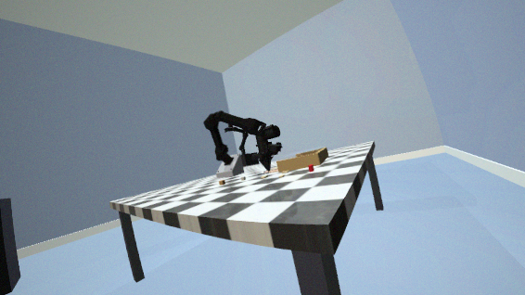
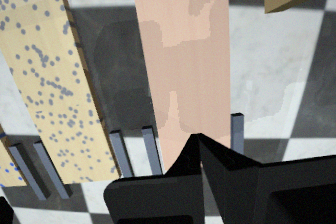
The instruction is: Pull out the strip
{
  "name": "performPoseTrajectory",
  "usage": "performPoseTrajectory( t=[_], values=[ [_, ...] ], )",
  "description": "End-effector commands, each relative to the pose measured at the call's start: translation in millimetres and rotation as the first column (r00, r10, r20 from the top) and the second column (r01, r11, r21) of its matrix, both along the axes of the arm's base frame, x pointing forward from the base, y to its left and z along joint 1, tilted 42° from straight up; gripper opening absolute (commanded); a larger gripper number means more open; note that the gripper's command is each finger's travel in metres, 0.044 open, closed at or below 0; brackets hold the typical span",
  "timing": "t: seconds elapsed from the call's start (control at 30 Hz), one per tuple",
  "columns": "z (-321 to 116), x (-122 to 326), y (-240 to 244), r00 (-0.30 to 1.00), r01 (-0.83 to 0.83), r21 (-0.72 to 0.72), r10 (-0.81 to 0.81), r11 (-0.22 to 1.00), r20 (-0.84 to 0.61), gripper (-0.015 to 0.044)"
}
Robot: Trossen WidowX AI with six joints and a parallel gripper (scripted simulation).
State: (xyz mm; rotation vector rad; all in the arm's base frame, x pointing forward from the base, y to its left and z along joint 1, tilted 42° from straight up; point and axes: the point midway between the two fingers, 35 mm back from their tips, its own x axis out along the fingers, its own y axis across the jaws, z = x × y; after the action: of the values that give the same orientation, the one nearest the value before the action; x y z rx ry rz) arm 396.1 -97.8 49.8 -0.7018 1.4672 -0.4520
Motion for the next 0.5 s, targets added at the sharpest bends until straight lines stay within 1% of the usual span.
performPoseTrajectory(
  t=[0.0,0.47],
  values=[
    [-2.1,0.4,-1.2,1.000,0.000,0.004,0.000,1.000,-0.002,0.0000],
    [-3.1,1.2,-2.1,1.000,0.000,0.004,0.000,1.000,-0.002,0.0000]
  ],
)
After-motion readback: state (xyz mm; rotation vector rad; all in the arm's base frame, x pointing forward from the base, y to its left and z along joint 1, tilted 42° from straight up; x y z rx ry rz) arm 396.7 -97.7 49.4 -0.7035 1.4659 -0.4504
